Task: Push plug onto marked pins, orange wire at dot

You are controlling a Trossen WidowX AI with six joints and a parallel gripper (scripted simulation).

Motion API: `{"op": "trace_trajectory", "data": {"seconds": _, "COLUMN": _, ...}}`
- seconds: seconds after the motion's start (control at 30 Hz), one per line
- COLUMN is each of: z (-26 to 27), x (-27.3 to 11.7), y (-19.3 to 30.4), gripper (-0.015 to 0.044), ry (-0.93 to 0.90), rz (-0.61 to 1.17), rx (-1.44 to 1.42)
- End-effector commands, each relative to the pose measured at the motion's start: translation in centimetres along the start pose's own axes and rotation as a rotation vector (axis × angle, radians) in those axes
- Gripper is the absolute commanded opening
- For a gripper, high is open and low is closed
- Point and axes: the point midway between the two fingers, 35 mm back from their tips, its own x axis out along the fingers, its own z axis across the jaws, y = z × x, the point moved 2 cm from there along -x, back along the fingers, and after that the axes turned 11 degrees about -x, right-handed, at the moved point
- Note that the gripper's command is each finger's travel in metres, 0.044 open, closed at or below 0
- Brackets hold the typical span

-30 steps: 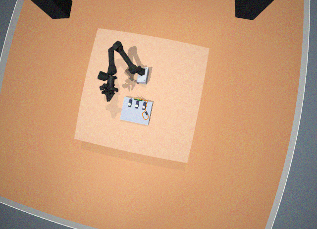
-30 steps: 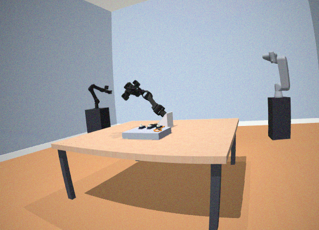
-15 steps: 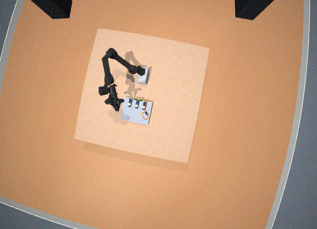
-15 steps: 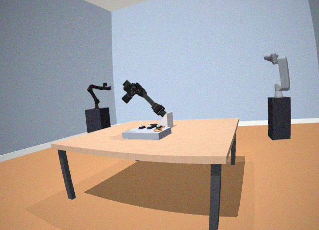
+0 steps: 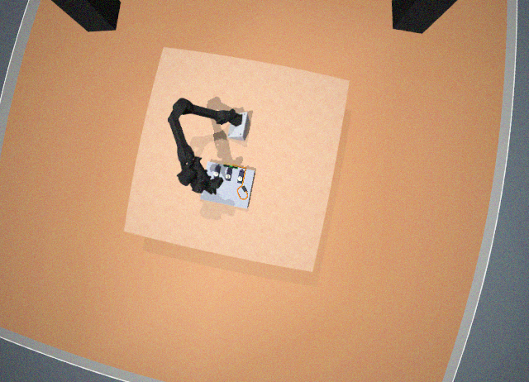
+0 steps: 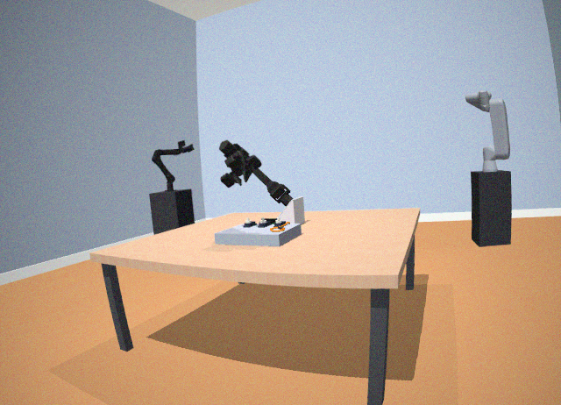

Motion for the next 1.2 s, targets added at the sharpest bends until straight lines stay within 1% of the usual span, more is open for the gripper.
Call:
{"op": "trace_trajectory", "data": {"seconds": 0.0, "z": 1.3, "x": 2.5, "y": 0.9, "gripper": 0.0115, "ry": 0.006, "rz": 0.130, "rx": -0.072}}
{"op": "trace_trajectory", "data": {"seconds": 0.47, "z": 5.6, "x": 9.1, "y": 4.6, "gripper": 0.0115, "ry": 0.023, "rz": 0.515, "rx": -0.333}}
{"op": "trace_trajectory", "data": {"seconds": 0.97, "z": 9.9, "x": 14.4, "y": 10.2, "gripper": 0.0115, "ry": 0.051, "rz": 0.889, "rx": -0.682}}
{"op": "trace_trajectory", "data": {"seconds": 1.17, "z": 10.2, "x": 14.8, "y": 10.8, "gripper": 0.0115, "ry": 0.053, "rz": 0.924, "rx": -0.720}}
